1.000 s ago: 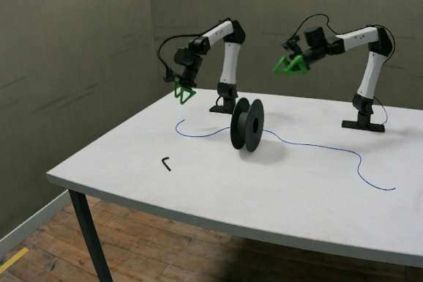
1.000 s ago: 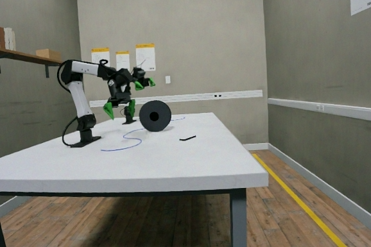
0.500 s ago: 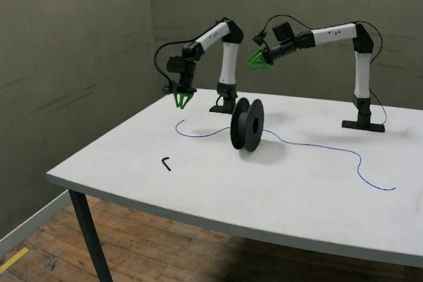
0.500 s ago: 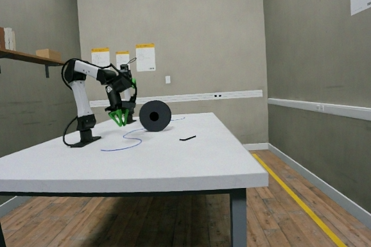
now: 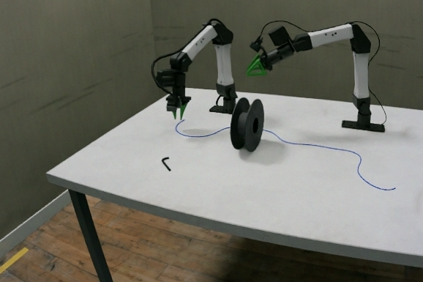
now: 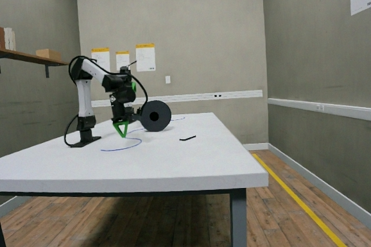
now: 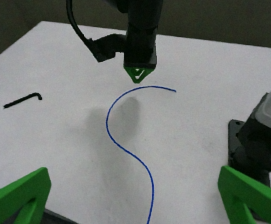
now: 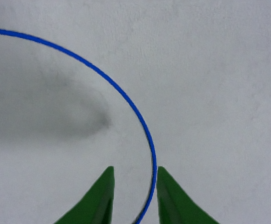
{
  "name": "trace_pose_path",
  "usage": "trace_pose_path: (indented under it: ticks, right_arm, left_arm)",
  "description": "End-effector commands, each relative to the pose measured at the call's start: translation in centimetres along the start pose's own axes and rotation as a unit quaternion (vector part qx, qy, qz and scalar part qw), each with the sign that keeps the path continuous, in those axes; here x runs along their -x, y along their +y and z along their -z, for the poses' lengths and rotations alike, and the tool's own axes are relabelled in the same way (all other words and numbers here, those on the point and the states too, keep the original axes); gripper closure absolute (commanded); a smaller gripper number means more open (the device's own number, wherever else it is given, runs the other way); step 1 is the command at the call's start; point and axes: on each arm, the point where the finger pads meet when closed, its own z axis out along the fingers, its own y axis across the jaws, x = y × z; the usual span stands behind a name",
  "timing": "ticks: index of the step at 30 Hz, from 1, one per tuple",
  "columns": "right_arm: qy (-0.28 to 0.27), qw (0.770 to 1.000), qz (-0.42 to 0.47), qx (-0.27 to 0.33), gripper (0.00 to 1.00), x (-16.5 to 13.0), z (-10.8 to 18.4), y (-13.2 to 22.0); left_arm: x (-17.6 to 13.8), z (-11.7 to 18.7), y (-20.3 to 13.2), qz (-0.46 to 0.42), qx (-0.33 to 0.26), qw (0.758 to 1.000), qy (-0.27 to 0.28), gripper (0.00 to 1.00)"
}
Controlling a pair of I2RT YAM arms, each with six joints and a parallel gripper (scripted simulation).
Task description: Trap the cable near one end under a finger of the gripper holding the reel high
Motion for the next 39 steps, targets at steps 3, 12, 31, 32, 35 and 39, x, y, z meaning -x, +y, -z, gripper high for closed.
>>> trace_pose_path:
  ticks: [3,12,31,32,35,39]
  right_arm:
    - [0.027,0.985,0.168,0.034,0.74,0.3,-1.4,-1.0]
    - [0.039,0.975,0.217,0.04,0.74,0.9,-3.0,-1.7]
    - [0.04,0.975,0.211,0.05,0.74,0.6,-5.7,-1.1]
    - [0.039,0.976,0.211,0.048,0.74,0.8,-5.7,-1.2]
    - [0.041,0.975,0.21,0.051,0.82,0.8,-5.5,-1.2]
    - [0.04,0.976,0.21,0.049,0.98,0.5,-5.3,-1.0]
  left_arm:
    - [-1.2,-1.4,-0.1,0.006,0.001,1.0,0.005,0.0]
    - [-2.5,-2.7,-0.1,0.007,0.004,1.0,0.01,0.0]
    - [-1.3,-1.5,0.8,-0.004,-0.01,1.0,-0.02,0.0]
    - [-1.3,-1.5,0.9,-0.005,-0.011,1.0,-0.021,0.0]
    - [-1.4,-1.4,1.1,-0.007,-0.014,1.0,-0.023,0.0]
    - [-1.4,-1.2,1.4,-0.01,-0.018,0.999,-0.027,0.0]
